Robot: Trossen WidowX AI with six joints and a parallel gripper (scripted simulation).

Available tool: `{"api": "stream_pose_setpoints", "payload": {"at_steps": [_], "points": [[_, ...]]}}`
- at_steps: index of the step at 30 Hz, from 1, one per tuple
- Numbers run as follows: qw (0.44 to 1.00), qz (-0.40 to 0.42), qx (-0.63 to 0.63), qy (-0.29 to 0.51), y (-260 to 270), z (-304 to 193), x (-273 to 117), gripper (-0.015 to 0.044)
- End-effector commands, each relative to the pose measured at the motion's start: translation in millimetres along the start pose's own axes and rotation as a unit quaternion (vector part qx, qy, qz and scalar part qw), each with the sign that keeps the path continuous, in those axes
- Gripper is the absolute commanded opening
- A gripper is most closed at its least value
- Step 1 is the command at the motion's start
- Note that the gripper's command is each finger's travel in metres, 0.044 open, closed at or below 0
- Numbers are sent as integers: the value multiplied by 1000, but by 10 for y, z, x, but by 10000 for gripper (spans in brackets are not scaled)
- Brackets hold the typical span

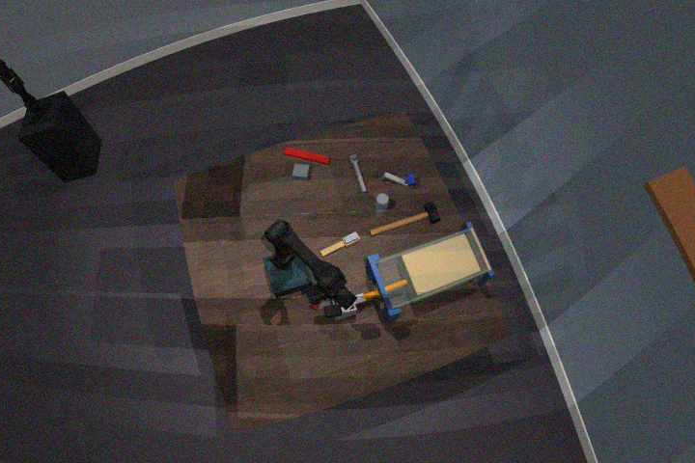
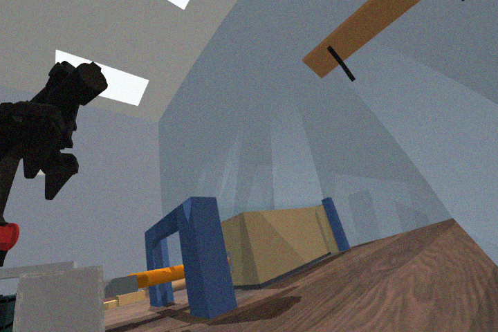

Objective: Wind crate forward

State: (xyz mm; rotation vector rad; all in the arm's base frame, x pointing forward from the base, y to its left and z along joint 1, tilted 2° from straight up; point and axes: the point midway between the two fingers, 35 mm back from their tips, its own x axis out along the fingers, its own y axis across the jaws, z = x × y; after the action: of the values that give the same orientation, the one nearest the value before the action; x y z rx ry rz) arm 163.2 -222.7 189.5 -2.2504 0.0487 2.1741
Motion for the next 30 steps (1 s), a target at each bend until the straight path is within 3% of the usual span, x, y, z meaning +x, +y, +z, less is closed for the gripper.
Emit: {"api": "stream_pose_setpoints", "payload": {"at_steps": [1,5,22,30], "points": [[1000,2,-2,4,2,-7,-43,440],[1000,0,0,0,-3,2,-13,440],[1000,0,0,0,-3,2,-13,0],[1000,0,0,0,-3,2,-13,0]]}}
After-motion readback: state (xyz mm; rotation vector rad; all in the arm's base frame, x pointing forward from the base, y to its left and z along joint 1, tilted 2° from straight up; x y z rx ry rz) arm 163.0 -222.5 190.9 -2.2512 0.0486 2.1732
